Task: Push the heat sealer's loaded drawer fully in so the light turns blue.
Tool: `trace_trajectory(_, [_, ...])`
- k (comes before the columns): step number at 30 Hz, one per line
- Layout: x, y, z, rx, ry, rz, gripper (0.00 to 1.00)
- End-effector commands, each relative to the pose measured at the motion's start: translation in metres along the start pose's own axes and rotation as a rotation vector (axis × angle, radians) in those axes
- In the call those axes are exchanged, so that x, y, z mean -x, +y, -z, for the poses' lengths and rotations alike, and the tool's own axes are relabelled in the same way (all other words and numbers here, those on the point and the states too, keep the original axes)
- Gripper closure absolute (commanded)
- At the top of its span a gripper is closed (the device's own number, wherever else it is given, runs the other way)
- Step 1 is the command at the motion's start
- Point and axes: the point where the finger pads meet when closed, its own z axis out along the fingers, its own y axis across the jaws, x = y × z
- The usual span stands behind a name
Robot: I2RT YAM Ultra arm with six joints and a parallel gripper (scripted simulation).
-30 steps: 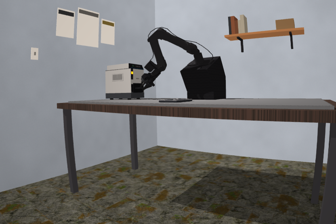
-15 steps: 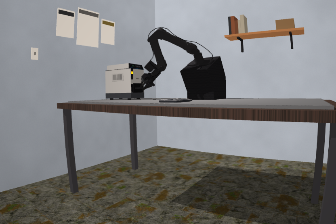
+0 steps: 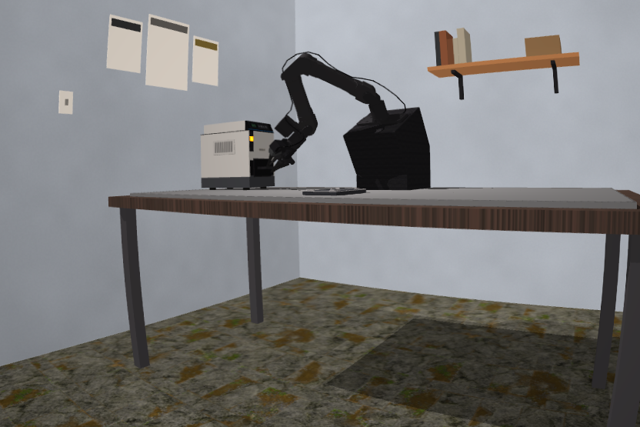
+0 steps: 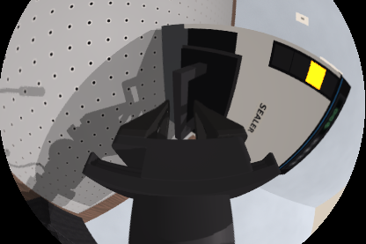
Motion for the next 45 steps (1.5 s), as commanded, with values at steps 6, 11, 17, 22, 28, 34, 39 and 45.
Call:
trace_trajectory(6, [0.001, -0.009, 0.008, -0.033, 0.003, -0.014, 0.7])
trace_trajectory(11, [0.001, -0.007, 0.01, -0.033, 0.003, -0.014, 0.7])
trace_trajectory(17, [0.009, -0.023, 0.003, -0.07, -0.019, -0.012, 0.7])
trace_trajectory(22, [0.009, -0.023, 0.003, -0.07, -0.019, -0.012, 0.7])
trace_trajectory(28, [0.009, -0.023, 0.003, -0.07, -0.019, -0.012, 0.7])
trace_trajectory(34, [0.009, -0.023, 0.003, -0.07, -0.019, -0.012, 0.7])
trace_trajectory(39, [0.009, -0.023, 0.003, -0.07, -0.019, -0.012, 0.7])
trace_trajectory(45, [0.009, -0.023, 0.003, -0.07, -0.019, -0.012, 0.7])
